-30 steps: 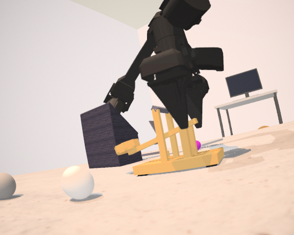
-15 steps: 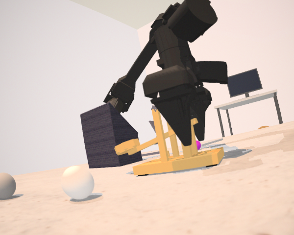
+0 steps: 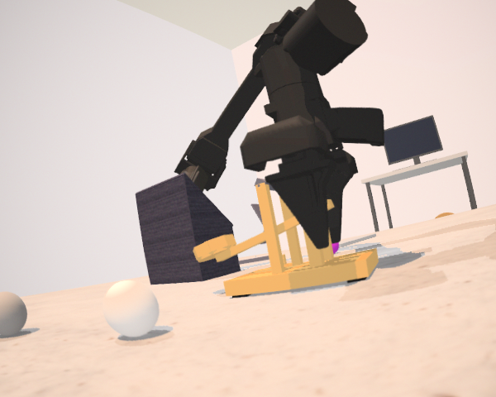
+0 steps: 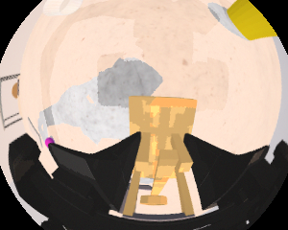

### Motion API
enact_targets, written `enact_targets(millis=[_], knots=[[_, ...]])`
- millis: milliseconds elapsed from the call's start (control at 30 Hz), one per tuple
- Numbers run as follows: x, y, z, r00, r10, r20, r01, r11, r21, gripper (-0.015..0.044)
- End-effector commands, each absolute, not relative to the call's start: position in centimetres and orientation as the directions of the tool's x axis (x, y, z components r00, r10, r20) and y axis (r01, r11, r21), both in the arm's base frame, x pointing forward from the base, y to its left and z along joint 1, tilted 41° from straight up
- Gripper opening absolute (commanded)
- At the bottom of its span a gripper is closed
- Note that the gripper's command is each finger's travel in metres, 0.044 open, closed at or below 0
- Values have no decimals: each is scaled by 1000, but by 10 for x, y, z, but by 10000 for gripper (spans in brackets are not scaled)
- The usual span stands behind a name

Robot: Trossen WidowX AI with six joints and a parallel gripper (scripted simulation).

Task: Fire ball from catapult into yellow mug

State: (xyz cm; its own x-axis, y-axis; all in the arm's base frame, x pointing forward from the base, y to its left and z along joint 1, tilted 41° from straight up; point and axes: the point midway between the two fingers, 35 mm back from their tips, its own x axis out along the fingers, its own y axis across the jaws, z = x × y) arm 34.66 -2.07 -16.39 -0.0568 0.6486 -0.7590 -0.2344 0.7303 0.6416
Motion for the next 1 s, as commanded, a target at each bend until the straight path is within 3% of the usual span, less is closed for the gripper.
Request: enact_targets(millis=[0,167,333,533,967], knots=[[347,-21,-164,-57,646,-761,-236,732,639,145],[347,-21,-164,-57,646,-761,-236,732,639,111],[350,-52,-128,-57,647,-761,-234,732,640,0],[350,-54,-126,-57,647,-760,-213,736,642,0],[349,-55,-130,-60,648,-759,213,751,625,0]])
